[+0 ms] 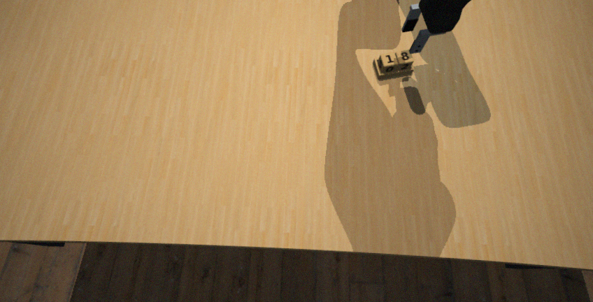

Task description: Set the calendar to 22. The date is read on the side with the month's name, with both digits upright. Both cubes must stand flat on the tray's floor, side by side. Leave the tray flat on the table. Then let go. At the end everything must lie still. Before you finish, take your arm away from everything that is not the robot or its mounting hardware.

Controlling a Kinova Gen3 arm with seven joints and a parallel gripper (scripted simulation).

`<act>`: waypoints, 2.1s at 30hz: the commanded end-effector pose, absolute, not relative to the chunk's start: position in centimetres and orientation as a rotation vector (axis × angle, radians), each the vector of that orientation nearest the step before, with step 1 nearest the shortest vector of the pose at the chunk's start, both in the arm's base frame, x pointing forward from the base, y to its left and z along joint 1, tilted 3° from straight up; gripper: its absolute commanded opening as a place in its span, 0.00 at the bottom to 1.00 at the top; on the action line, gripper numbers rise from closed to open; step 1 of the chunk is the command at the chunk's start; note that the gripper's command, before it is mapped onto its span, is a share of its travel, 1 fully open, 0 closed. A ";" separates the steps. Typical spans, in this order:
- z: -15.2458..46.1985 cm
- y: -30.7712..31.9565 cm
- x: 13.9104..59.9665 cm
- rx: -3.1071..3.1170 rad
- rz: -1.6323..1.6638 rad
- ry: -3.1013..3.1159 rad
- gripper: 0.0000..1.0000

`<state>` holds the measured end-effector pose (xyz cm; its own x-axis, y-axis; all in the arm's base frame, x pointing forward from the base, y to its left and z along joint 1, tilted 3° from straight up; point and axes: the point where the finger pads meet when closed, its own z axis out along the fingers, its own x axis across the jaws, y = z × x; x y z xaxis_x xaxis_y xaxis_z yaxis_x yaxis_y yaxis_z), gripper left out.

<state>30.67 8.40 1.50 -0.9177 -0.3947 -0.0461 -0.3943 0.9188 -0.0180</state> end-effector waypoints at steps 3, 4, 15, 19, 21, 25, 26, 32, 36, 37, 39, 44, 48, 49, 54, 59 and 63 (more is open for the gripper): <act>0.6 8.6 30.4 -0.626 -0.007 3.033 0.90; 0.4 8.6 30.4 -0.626 -0.007 3.033 0.90; -1.1 8.7 30.4 -0.626 -0.004 3.032 0.90; -1.7 8.7 30.5 -0.626 -0.002 3.032 0.90; -2.0 8.7 30.5 -0.626 -0.003 3.032 0.90; -2.2 8.7 30.5 -0.626 -0.004 3.033 0.90; -2.3 8.6 30.5 -0.626 -0.011 3.034 0.90; -2.8 8.6 30.5 -0.626 -0.011 3.034 0.90; -3.1 8.6 30.5 -0.625 -0.011 3.034 0.90; -3.1 8.6 30.5 -0.625 -0.011 3.034 0.90; -3.2 8.6 30.5 -0.625 -0.011 3.034 0.90; -3.2 8.6 30.5 -0.625 -0.011 3.034 0.90; -3.2 8.6 30.5 -0.625 -0.011 3.034 0.90; -3.2 8.6 30.5 -0.625 -0.011 3.034 0.90; -3.2 8.6 30.6 -0.625 -0.011 3.033 0.90; -3.2 8.6 30.6 -0.625 -0.011 3.033 0.90; -3.2 8.6 30.6 -0.625 -0.011 3.033 0.90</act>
